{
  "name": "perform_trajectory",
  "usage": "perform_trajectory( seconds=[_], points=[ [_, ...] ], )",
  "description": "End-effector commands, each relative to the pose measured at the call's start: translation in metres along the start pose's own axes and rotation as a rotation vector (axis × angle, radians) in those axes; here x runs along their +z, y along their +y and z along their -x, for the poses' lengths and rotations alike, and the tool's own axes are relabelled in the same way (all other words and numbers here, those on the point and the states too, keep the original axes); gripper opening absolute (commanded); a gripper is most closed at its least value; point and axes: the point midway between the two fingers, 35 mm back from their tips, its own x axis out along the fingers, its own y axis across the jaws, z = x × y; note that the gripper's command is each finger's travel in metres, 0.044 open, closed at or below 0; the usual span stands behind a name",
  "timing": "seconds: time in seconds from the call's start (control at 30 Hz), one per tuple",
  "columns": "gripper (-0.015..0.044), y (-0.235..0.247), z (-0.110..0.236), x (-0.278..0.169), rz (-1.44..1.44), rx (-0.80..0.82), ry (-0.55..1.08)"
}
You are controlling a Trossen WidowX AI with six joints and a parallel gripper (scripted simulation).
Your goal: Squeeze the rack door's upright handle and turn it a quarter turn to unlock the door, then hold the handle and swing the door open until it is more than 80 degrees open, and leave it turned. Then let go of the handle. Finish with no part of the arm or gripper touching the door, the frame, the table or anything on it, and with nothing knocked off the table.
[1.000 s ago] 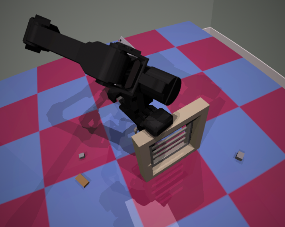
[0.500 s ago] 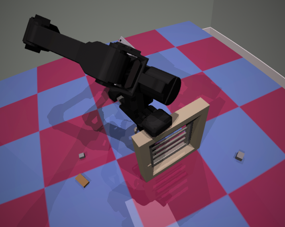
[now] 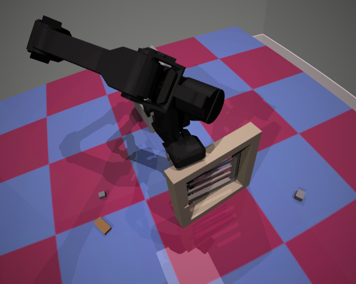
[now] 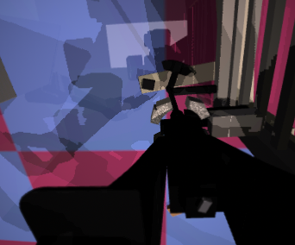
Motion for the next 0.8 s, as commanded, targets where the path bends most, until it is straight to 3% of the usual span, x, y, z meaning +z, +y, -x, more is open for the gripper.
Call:
perform_trajectory(
  seconds=[0.0, 0.77],
  points=[
    [0.0013, 0.003, 0.000, 0.002, -0.088, -0.002, -0.006],
    [0.0013, 0.039, 0.000, 0.022, -0.468, 0.000, -0.007]
  ],
)
